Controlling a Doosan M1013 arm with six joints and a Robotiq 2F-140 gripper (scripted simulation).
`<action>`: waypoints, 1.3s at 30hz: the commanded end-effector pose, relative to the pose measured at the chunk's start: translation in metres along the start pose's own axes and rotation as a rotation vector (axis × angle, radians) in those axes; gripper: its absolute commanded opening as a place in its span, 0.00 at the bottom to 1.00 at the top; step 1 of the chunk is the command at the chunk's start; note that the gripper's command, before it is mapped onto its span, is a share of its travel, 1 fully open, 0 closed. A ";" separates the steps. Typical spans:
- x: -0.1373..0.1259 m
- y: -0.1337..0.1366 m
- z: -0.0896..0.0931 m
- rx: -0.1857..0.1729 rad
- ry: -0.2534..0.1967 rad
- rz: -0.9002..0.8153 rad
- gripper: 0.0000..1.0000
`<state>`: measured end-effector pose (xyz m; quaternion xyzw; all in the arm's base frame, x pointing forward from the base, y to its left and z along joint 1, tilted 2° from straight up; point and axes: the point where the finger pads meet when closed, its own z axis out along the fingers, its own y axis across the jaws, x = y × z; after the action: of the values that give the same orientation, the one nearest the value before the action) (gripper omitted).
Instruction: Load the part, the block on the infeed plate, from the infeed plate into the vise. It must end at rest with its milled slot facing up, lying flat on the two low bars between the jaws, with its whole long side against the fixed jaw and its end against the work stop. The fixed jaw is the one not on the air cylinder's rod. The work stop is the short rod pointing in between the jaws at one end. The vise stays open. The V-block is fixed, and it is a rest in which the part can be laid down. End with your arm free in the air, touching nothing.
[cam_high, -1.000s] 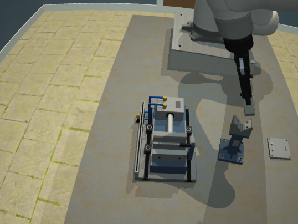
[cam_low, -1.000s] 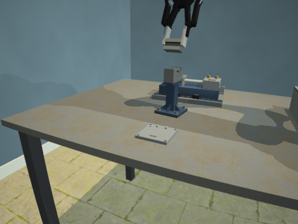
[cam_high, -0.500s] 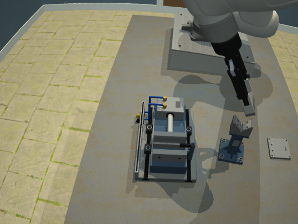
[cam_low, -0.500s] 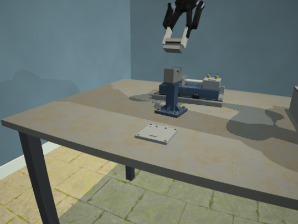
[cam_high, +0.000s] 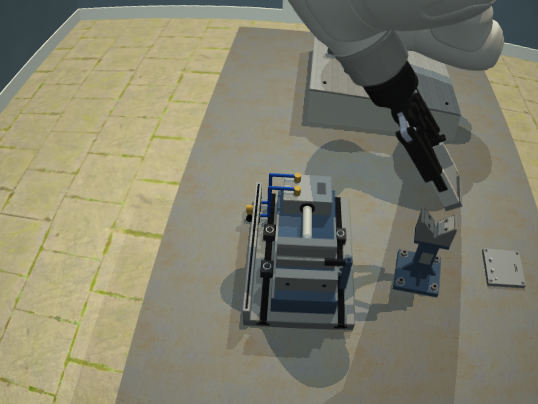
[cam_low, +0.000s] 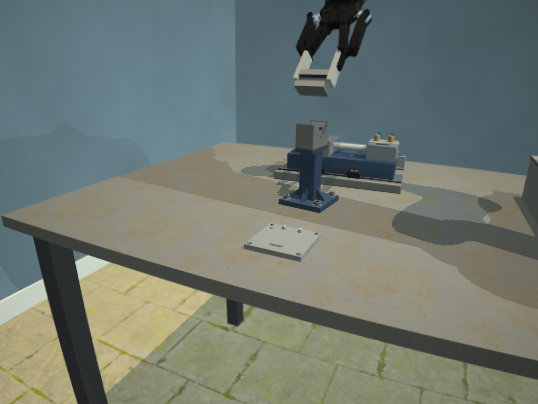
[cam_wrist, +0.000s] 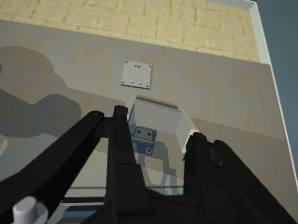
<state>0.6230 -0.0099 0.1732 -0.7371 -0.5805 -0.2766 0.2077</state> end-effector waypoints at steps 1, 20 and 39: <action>-0.003 -0.002 0.001 0.003 0.035 0.001 0.00; -0.005 -0.002 0.001 0.003 0.113 0.001 0.00; -0.005 -0.002 0.001 0.003 0.120 0.001 0.00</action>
<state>0.6222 -0.0119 0.1706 -0.7200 -0.5678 -0.3179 0.2411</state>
